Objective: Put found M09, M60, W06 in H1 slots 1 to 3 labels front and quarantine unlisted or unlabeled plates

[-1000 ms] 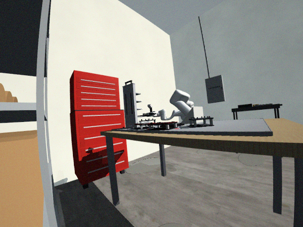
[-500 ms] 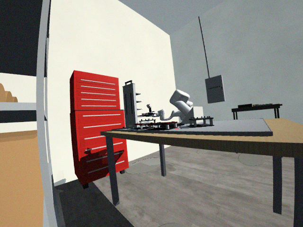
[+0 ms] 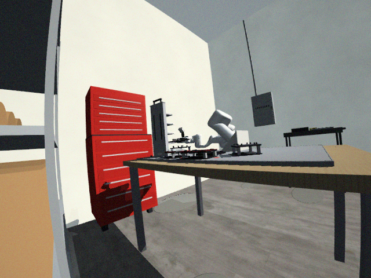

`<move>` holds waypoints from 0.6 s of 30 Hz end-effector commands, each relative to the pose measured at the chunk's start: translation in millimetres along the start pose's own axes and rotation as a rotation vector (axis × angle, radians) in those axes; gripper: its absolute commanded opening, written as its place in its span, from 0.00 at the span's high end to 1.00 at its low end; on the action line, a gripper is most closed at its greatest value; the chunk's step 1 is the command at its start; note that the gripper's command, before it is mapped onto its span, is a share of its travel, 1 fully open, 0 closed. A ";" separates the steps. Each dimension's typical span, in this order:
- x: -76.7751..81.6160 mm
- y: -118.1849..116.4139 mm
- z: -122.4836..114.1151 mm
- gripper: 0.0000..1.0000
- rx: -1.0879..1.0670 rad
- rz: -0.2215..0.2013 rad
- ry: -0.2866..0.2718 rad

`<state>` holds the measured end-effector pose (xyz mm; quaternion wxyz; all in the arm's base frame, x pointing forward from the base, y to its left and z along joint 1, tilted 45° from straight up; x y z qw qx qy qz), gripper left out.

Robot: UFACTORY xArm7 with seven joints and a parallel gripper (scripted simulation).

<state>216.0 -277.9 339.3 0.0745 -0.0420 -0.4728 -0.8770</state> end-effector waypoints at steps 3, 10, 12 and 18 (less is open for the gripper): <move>-9.1 0.1 0.9 1.00 0.002 0.001 0.000; -15.8 0.1 0.9 1.00 0.002 0.001 0.000; -18.5 0.1 0.9 1.00 0.002 0.001 0.000; -26.4 0.1 0.9 1.00 0.002 0.001 0.000</move>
Point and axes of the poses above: the point where the finger pads meet when closed, its own x axis back along the fingers, its own y axis across the jaws, z = x × y, the point moved 2 cm from there along x, back along the fingers, and after that the axes turned 12 degrees about x, right-handed, at the moved point
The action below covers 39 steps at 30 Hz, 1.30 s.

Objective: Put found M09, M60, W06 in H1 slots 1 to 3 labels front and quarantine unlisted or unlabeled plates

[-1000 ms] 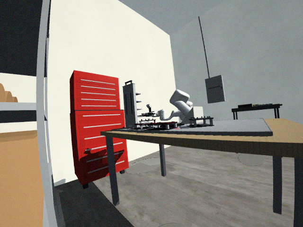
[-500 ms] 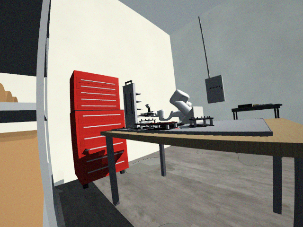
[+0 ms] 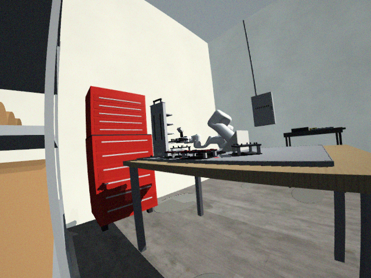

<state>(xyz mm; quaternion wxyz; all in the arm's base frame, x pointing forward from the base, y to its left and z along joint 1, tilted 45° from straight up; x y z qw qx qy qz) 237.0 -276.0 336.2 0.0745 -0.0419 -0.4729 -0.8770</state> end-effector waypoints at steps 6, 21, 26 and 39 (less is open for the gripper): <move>-10.5 0.1 0.9 1.00 0.002 0.001 0.000; -16.4 0.1 1.0 1.00 0.002 0.001 0.000; -17.3 0.0 0.6 1.00 0.002 0.001 0.000; -20.6 -0.3 -0.9 1.00 0.002 0.001 0.000</move>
Point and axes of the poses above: the point where the finger pads meet when closed, its own x axis back along the fingers, its own y axis across the jaws, z = x × y, the point moved 2 cm from there along x, back along the fingers, and after that the axes turned 12 degrees about x, right-handed, at the moved point
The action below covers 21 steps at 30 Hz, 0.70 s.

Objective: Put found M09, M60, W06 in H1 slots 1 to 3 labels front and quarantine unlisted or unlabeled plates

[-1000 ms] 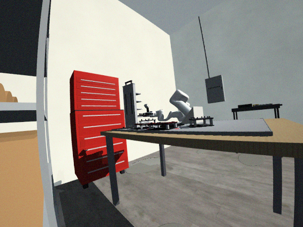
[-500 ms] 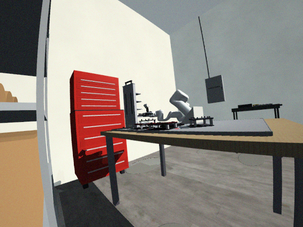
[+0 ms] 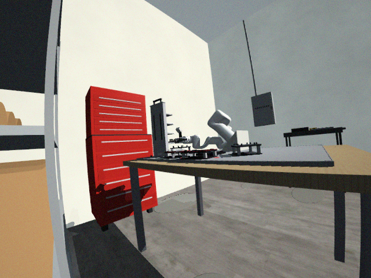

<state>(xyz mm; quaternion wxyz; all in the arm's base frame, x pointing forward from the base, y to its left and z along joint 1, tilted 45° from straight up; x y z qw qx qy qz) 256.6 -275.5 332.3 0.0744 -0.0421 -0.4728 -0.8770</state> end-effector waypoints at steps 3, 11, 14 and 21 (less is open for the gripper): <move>-1.6 -0.1 0.5 1.00 0.003 0.001 0.000; -2.6 -0.1 0.5 1.00 0.003 0.001 0.000; -4.0 -0.1 0.5 1.00 0.003 0.001 0.000; -6.5 -0.1 0.5 1.00 0.003 0.001 0.000</move>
Point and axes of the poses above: the point where the finger pads meet when closed, its own x axis back along the fingers, its own y axis across the jaws, z = x × y, the point moved 2 cm from there along x, back along the fingers, and after that the axes turned 12 degrees about x, right-handed, at the moved point
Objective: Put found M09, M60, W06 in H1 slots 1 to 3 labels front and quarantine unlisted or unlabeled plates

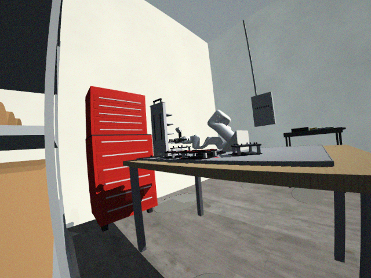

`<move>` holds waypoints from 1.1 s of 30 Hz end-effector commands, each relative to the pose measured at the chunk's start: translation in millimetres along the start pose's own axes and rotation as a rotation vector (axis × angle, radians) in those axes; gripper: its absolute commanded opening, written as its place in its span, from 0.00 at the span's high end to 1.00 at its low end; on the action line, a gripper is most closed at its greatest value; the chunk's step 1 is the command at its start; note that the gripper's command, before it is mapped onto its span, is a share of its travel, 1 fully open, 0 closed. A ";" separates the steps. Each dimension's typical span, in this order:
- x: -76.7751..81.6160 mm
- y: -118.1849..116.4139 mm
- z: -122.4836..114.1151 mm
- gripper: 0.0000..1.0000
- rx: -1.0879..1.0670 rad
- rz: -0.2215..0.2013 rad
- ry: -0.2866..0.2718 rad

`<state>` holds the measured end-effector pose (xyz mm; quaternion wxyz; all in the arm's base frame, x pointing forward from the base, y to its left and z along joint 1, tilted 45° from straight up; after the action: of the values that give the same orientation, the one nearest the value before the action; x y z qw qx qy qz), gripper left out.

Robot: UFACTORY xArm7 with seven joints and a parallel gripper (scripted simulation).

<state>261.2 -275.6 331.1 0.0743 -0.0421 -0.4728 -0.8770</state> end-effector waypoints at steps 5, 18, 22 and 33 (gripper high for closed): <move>-4.3 -0.1 1.2 1.00 0.003 0.001 0.000; -9.8 -0.1 1.2 1.00 0.003 0.001 0.001; -11.8 -0.1 1.2 1.00 0.003 0.001 0.001; -16.3 -0.1 1.2 1.00 0.003 0.001 0.001</move>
<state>275.6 -274.3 329.1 0.0743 -0.0421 -0.4728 -0.8770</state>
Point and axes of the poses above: the point where the finger pads meet when closed, its own x axis back along the fingers, its own y axis across the jaws, z = x × y, the point moved 2 cm from there along x, back along the fingers, and after that the axes turned 12 degrees about x, right-handed, at the moved point
